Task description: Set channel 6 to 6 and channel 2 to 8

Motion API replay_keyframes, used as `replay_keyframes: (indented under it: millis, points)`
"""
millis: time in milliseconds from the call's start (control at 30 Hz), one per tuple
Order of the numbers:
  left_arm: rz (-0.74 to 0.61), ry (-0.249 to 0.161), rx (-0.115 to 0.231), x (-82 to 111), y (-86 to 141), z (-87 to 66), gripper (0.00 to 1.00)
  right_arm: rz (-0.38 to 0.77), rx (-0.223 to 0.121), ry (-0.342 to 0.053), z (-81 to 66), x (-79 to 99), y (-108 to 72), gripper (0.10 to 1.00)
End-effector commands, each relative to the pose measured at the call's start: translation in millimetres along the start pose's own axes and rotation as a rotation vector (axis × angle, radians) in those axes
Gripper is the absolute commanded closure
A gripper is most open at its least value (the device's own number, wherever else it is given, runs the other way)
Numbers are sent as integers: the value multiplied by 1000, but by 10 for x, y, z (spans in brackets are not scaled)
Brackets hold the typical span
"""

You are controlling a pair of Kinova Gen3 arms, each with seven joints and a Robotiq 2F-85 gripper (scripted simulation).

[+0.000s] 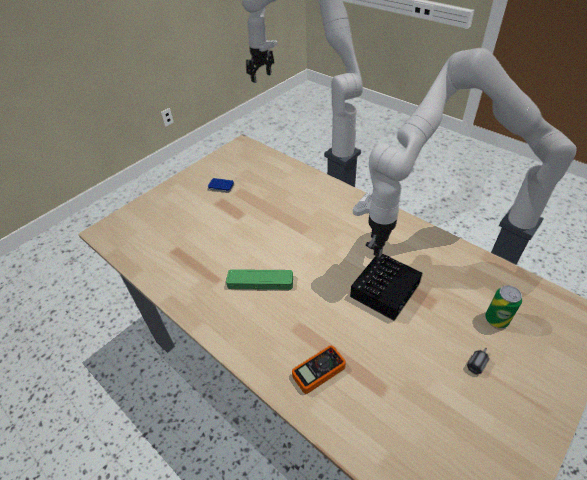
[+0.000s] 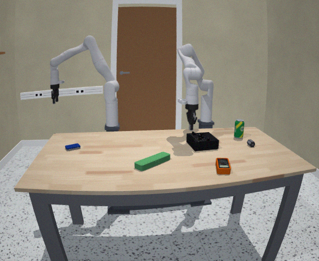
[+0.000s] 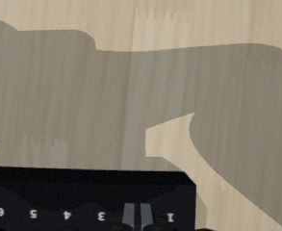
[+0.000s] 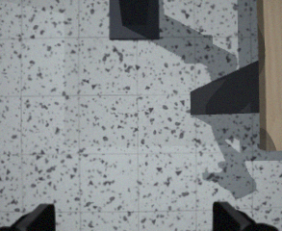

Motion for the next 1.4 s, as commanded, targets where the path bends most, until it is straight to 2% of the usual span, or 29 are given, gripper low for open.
replay_keyframes:
  millis: [0, 633, 1367]
  points:
    - [0, 1, 2, 2, -3, 3, 902, 0, 0, -2, -7, -2, 1, 99]
    - [0, 1, 2, 5, -3, 92, 902, 0, 0, -2, -7, -2, 1, 99]
    - [0, 1, 2, 6, -3, 101, 902, 0, 0, -2, -7, -2, 1, 99]
Point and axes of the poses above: on each arm, the point where the finger pads meet when closed, its own z axis out along the fingers, its own y axis across the jaws, x = y × z, the point moved 7 cm from there along -z, back along the fingers, and after that the axes turned 4 degrees about z, right-handed, at the moved point
